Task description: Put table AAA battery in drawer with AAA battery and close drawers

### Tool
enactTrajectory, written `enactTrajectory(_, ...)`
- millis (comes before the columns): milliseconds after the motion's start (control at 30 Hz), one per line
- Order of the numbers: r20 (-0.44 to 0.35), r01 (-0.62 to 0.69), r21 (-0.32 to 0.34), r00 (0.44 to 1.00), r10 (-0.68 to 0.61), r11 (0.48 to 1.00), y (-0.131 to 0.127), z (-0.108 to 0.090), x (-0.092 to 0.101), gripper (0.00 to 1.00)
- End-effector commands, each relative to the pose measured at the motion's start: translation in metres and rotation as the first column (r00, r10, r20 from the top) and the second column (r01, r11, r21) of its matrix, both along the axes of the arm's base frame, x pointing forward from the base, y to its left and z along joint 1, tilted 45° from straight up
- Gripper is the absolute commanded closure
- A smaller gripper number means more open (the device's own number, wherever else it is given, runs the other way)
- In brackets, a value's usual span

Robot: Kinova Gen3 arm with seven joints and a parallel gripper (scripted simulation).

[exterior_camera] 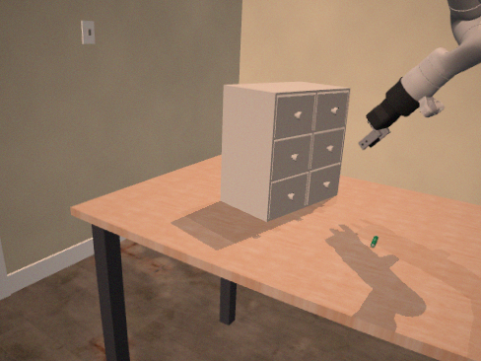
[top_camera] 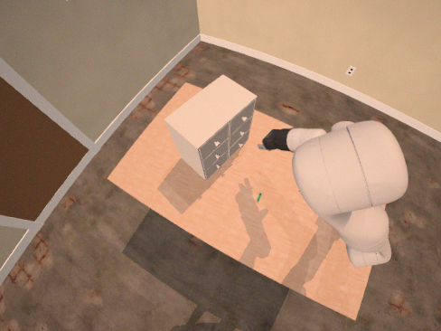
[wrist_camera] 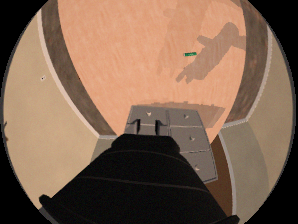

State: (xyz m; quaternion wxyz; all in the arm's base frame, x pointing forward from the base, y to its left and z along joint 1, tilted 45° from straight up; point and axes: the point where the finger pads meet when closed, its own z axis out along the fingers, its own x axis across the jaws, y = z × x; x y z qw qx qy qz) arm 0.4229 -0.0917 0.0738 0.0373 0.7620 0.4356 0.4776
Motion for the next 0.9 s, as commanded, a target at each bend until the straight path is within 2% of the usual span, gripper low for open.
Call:
enactTrajectory(0, -0.001, 0.014, 0.015, 1.000, -0.014, 1.000, 0.0074, -0.0079, -0.0029, 0.33)
enactTrajectory(267, 0.024, 0.039, 0.009, 0.999, -0.040, 0.999, 0.0097, -0.0114, 0.0007, 0.33)
enactTrajectory(867, 0.025, 0.041, 0.008, 0.999, -0.042, 0.999, 0.0097, -0.0116, 0.0010, 0.33)
